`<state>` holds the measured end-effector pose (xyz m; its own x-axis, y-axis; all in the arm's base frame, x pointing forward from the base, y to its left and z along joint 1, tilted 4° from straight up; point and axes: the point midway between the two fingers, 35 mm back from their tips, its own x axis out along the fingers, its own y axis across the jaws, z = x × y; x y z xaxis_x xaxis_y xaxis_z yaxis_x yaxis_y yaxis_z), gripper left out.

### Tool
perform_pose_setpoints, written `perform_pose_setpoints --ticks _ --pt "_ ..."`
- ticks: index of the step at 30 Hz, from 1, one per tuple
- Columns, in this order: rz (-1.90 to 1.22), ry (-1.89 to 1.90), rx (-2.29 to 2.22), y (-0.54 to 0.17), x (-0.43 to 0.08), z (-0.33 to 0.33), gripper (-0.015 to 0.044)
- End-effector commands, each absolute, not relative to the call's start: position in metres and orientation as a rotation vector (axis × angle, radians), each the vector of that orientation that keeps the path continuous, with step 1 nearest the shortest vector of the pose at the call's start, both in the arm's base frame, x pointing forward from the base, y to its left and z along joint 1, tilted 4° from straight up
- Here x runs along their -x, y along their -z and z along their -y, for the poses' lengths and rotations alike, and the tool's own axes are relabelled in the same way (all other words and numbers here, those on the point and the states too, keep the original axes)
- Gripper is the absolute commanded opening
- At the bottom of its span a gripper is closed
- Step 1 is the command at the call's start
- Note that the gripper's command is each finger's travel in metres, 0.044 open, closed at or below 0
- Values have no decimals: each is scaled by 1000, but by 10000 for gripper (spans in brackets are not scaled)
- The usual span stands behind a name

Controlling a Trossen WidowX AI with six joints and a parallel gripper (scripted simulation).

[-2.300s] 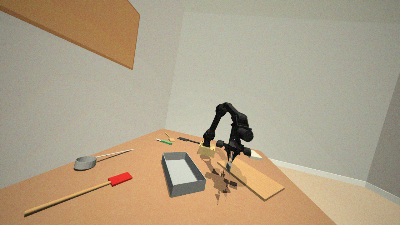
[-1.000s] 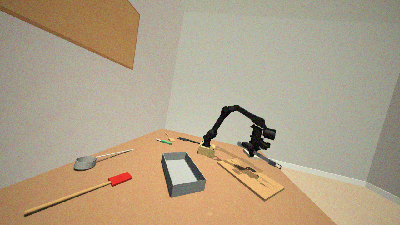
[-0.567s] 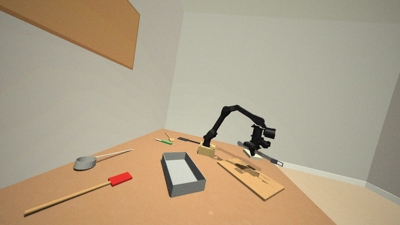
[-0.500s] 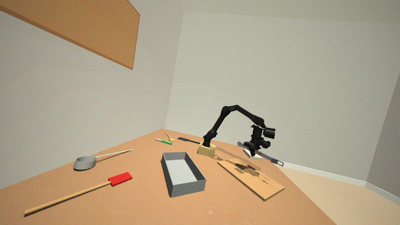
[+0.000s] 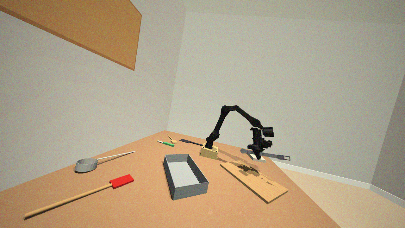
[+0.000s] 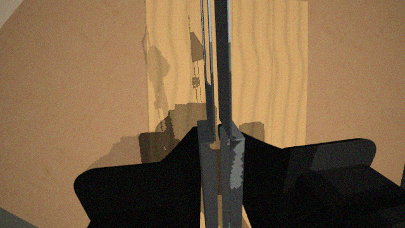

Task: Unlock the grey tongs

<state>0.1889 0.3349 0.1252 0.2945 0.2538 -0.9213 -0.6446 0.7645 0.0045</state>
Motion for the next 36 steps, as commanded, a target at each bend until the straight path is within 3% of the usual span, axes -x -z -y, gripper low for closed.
perform_pose_setpoints --ticks 1,36 --pt "-1011 -638 392 -129 -189 -338 -150" --pt "-385 -649 125 -163 -167 -315 -150"
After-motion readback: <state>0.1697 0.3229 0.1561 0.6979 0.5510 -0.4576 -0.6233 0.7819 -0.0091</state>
